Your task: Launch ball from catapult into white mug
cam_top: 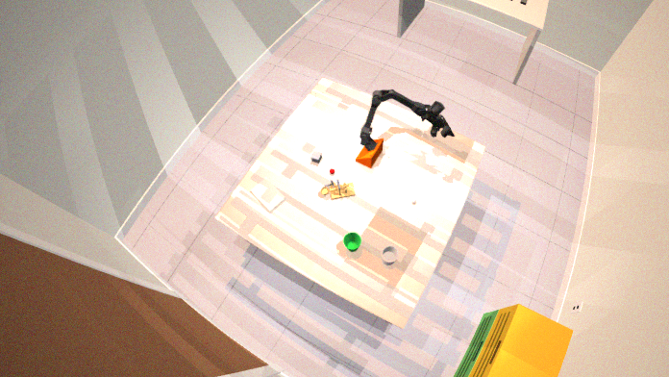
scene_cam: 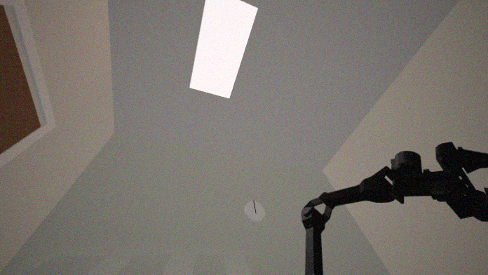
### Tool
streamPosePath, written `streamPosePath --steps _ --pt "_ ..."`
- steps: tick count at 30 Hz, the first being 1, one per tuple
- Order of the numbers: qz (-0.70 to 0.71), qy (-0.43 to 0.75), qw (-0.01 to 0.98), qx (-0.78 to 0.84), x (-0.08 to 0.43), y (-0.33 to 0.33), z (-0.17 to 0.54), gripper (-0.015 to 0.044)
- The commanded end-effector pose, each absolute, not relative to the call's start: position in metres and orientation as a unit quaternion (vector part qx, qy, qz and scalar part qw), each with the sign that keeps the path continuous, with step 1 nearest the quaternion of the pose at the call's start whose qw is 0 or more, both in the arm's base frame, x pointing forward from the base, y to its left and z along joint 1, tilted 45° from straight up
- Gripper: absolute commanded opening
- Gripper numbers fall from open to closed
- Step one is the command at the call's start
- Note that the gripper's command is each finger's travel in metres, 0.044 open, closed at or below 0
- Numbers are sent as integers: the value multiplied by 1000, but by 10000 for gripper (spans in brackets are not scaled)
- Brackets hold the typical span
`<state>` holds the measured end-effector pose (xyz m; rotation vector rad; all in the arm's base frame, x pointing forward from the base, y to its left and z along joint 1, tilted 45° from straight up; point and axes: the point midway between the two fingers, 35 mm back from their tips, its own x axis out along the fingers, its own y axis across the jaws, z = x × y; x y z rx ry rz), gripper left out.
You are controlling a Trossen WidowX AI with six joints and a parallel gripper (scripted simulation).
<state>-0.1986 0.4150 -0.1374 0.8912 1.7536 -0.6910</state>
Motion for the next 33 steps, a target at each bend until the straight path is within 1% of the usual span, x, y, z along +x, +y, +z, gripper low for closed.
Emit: streamPosePath --steps 1,2,20,24,33 --pt "-285 726 505 369 -197 415 -137 426" --pt "-279 726 510 367 -194 416 -137 440" --pt "-115 704 653 256 -69 430 -118 440" --pt "-114 706 655 245 -42 425 -112 440" --pt "-61 689 701 174 6 416 -104 440"
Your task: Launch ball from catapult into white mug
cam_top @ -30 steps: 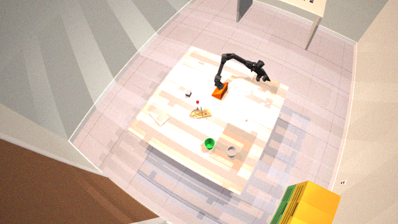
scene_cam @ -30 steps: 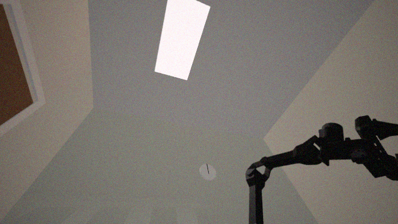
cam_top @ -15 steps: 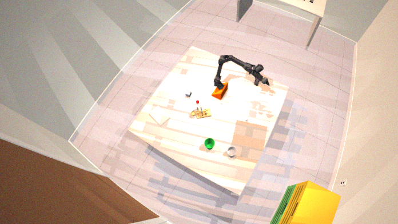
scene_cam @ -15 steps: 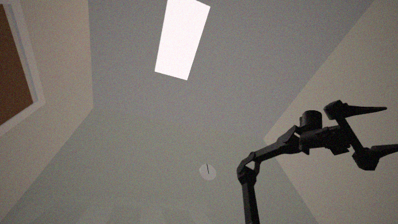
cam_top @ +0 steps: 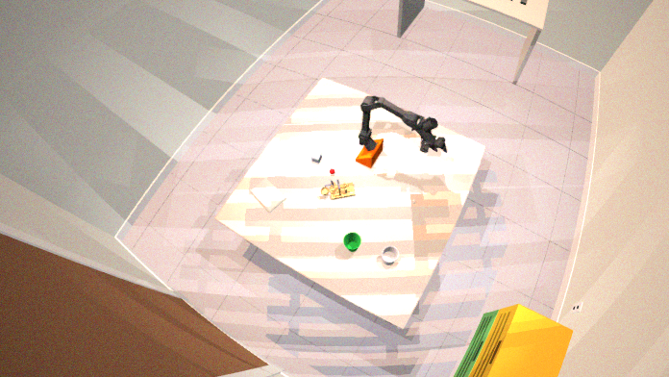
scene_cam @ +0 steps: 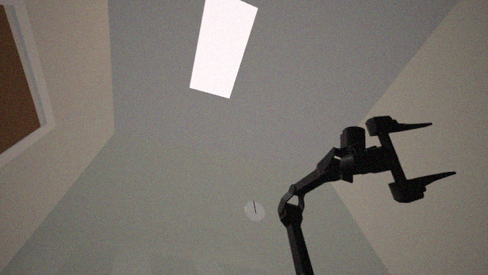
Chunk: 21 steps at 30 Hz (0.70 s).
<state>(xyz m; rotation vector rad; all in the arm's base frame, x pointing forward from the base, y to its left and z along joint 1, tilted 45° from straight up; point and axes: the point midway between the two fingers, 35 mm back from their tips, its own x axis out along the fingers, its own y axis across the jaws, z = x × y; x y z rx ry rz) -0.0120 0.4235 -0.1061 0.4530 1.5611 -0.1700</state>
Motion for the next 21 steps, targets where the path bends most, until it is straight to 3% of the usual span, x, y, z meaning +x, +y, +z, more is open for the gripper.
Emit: streamPosePath --steps 1,21 --pt "-55 686 707 164 12 415 -103 440" --pt "47 638 765 -76 131 361 -76 440"
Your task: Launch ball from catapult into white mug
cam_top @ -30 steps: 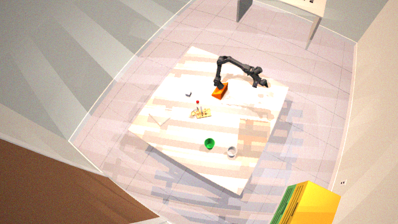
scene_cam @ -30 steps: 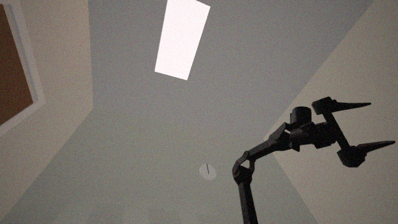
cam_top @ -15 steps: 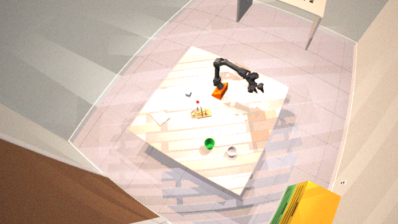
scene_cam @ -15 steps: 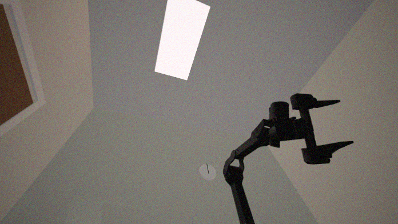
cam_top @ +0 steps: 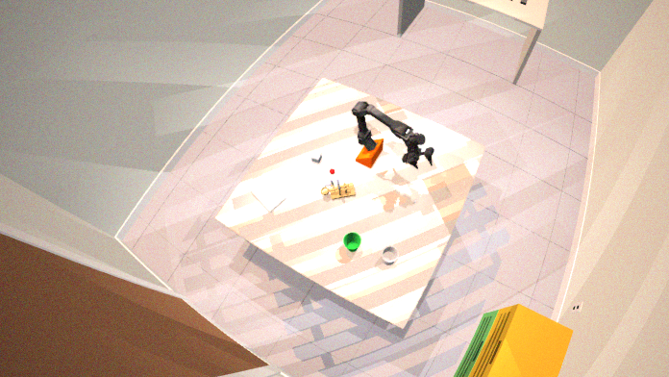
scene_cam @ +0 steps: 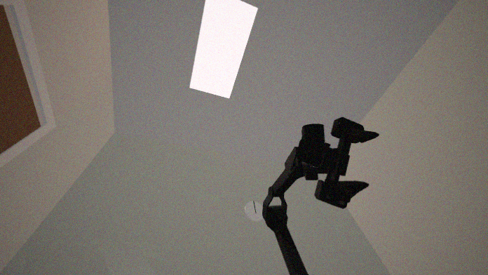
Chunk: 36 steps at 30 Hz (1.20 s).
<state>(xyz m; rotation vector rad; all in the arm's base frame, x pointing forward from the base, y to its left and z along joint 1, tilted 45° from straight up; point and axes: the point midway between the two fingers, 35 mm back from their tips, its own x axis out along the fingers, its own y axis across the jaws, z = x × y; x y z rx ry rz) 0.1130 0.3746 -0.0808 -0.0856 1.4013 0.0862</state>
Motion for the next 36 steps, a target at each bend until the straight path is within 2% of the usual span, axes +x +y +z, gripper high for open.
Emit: streamPosePath --steps 1,18,36 --pt "50 636 765 -87 137 357 -74 440" --pt "116 614 717 -309 213 287 -48 440" --pt "202 605 566 -522 264 202 -18 440"
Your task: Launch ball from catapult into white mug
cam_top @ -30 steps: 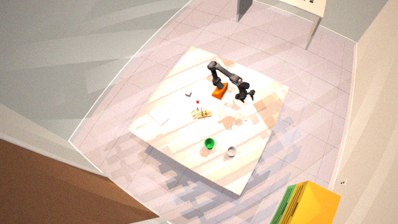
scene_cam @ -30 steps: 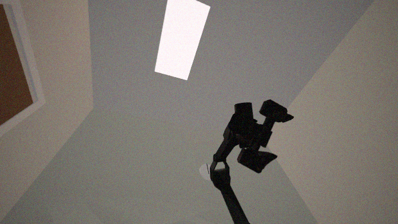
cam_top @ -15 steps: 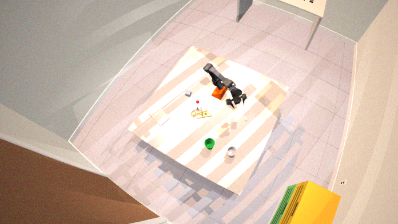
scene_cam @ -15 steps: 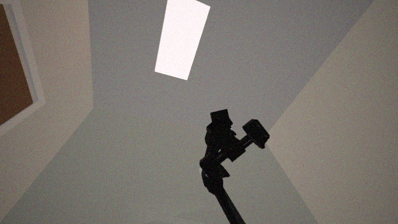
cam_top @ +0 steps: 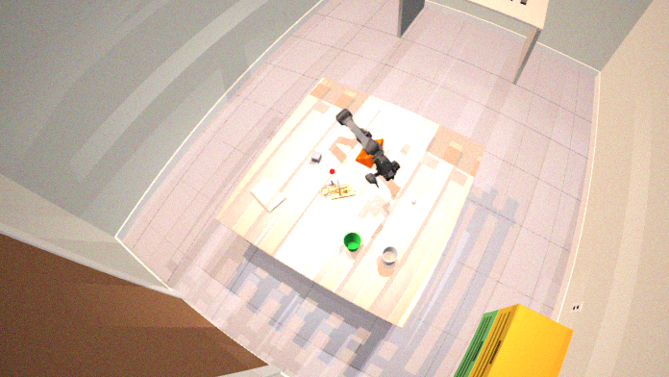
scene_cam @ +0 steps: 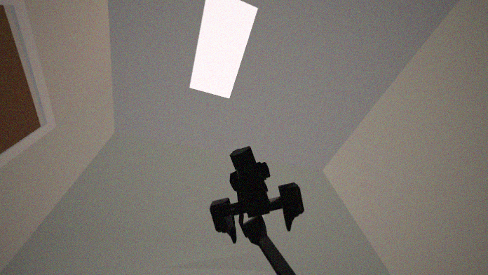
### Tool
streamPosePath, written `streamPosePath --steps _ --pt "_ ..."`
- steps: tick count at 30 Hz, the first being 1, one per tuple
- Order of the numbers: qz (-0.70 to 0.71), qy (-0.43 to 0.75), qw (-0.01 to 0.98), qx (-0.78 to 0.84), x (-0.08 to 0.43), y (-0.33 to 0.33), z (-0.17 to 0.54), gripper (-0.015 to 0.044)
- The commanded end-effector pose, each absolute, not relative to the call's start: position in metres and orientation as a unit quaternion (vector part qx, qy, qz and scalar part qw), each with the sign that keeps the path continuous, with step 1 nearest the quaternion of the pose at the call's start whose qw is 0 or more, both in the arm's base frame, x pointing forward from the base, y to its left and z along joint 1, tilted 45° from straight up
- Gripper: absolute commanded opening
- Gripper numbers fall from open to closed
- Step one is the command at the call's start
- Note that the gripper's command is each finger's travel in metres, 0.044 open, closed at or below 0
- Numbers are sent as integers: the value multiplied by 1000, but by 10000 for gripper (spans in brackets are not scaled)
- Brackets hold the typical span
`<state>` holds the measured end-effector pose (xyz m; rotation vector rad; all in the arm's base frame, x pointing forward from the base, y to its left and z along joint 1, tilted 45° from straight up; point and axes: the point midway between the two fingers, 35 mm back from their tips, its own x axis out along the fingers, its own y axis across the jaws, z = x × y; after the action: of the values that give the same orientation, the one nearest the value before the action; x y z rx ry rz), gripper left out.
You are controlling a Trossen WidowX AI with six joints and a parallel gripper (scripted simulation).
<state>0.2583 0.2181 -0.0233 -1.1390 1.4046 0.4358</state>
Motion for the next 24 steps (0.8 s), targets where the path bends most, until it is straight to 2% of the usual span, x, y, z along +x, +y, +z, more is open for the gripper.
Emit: streamPosePath --steps 1,24 --pt "207 605 555 -532 266 197 -16 440" --pt "362 587 252 -679 294 81 29 440"
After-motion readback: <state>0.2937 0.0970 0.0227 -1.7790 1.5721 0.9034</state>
